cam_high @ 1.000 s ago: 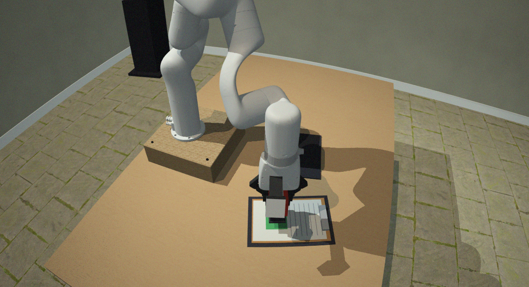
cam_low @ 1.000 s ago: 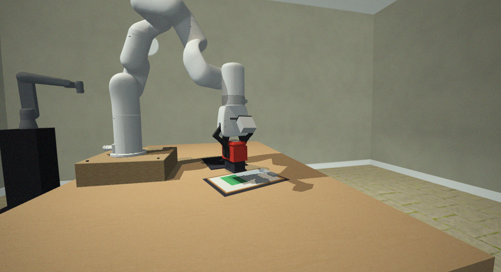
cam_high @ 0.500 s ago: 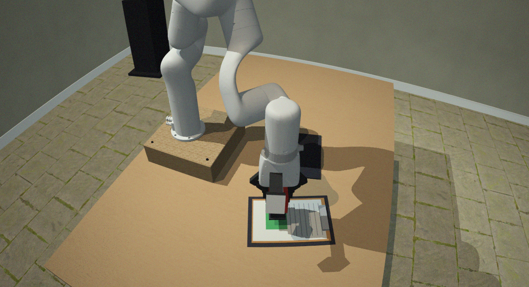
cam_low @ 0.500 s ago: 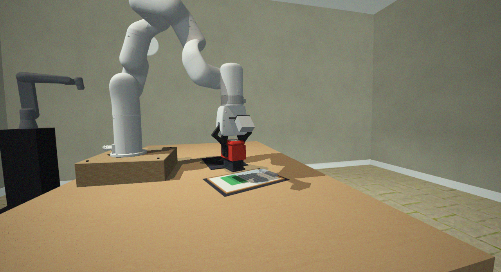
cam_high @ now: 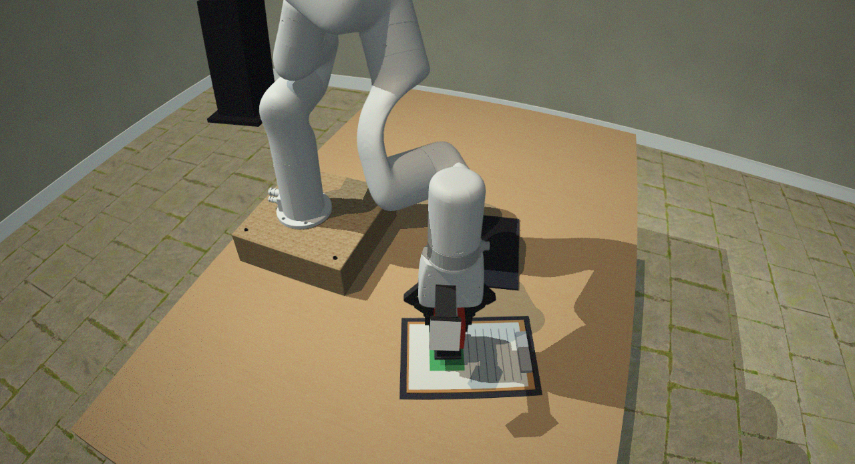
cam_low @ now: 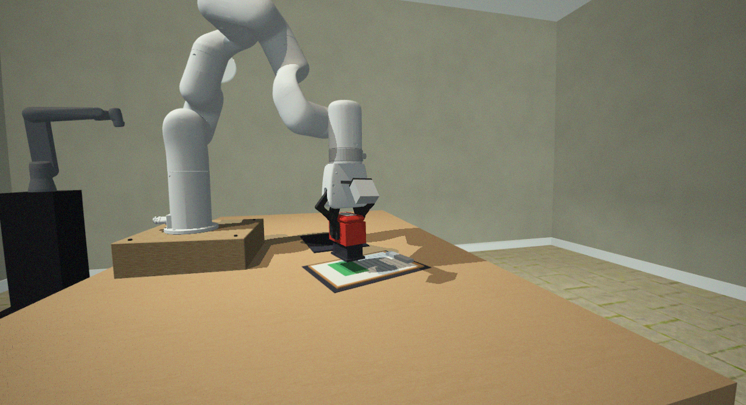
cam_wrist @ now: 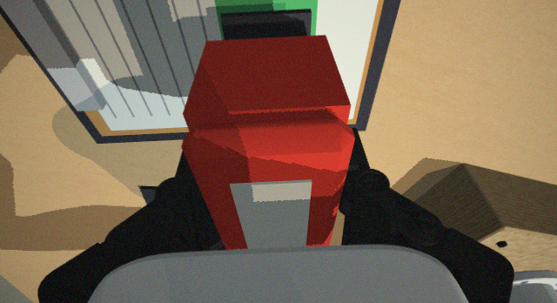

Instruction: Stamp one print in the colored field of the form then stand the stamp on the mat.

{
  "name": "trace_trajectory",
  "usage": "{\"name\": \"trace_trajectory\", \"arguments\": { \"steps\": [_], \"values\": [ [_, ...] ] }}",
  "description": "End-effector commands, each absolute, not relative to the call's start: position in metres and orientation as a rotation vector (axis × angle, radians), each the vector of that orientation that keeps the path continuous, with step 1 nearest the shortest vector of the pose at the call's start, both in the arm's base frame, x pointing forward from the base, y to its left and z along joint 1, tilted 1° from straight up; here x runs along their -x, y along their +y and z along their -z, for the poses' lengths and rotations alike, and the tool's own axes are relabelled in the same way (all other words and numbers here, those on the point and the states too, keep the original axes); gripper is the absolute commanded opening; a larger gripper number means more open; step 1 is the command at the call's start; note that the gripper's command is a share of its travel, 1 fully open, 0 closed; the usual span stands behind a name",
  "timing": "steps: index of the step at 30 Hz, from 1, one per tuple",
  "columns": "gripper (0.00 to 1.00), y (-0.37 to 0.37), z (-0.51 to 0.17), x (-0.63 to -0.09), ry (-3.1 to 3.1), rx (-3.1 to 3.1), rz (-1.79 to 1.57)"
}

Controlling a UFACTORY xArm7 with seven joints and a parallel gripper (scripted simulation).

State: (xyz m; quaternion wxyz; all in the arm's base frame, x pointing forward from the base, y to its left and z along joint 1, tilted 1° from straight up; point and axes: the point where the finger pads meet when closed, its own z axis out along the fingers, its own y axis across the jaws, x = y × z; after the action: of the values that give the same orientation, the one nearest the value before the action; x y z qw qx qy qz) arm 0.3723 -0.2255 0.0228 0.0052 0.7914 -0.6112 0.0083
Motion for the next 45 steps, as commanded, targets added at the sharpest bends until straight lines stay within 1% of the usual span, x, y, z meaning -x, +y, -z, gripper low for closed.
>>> {"name": "trace_trajectory", "arguments": {
  "steps": [1,45],
  "values": [
    [0.34,-0.226,-0.013,-0.374,-1.915,-2.479,-0.032],
    [0.34,-0.227,0.026,-0.374,-1.915,-2.479,-0.032]
  ]
}}
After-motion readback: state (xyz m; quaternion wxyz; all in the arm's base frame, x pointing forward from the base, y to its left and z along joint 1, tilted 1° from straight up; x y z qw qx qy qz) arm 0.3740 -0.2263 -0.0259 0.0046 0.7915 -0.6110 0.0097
